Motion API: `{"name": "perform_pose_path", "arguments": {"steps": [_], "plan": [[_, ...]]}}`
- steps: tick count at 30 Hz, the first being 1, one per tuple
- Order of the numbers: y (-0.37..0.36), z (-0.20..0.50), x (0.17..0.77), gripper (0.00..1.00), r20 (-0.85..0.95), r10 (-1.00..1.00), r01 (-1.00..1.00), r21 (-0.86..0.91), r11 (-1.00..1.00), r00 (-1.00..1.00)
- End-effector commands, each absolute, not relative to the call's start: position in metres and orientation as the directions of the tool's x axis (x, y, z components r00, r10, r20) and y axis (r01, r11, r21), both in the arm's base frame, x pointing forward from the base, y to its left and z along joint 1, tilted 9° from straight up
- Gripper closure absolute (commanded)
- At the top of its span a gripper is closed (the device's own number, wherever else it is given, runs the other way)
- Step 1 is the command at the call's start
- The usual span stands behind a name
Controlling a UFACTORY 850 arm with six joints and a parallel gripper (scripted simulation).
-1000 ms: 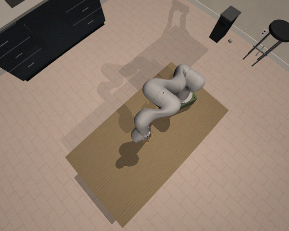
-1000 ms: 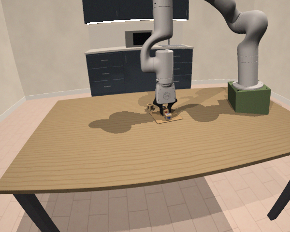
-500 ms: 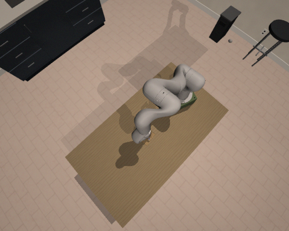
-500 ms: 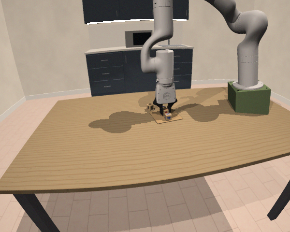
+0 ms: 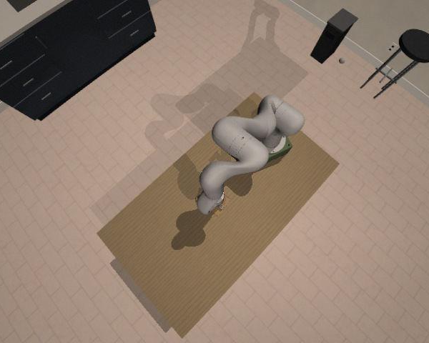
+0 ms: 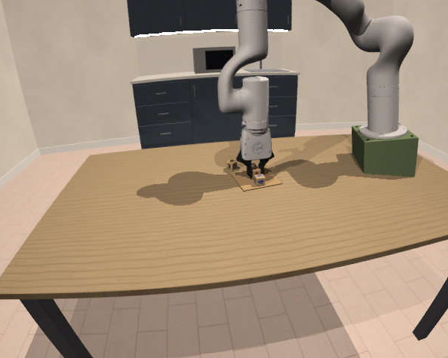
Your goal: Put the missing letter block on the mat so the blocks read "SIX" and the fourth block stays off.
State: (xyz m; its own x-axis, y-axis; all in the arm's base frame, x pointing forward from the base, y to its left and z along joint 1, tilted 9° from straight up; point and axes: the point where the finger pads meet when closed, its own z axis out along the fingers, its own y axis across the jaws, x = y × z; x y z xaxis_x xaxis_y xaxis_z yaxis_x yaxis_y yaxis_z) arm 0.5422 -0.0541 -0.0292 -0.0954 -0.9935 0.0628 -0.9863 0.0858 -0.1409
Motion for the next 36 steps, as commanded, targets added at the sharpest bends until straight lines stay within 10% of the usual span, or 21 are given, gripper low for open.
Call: {"name": "perform_pose_path", "arguments": {"steps": [1,36], "plan": [[-0.0540,-0.0287,0.5428,0.73,0.063,-0.993,-0.985,-0.151,0.085,-0.096],[-0.0542,-0.0316,0.5433,0.73,0.063,-0.993,-0.985,-0.151,0.085,-0.096]]}}
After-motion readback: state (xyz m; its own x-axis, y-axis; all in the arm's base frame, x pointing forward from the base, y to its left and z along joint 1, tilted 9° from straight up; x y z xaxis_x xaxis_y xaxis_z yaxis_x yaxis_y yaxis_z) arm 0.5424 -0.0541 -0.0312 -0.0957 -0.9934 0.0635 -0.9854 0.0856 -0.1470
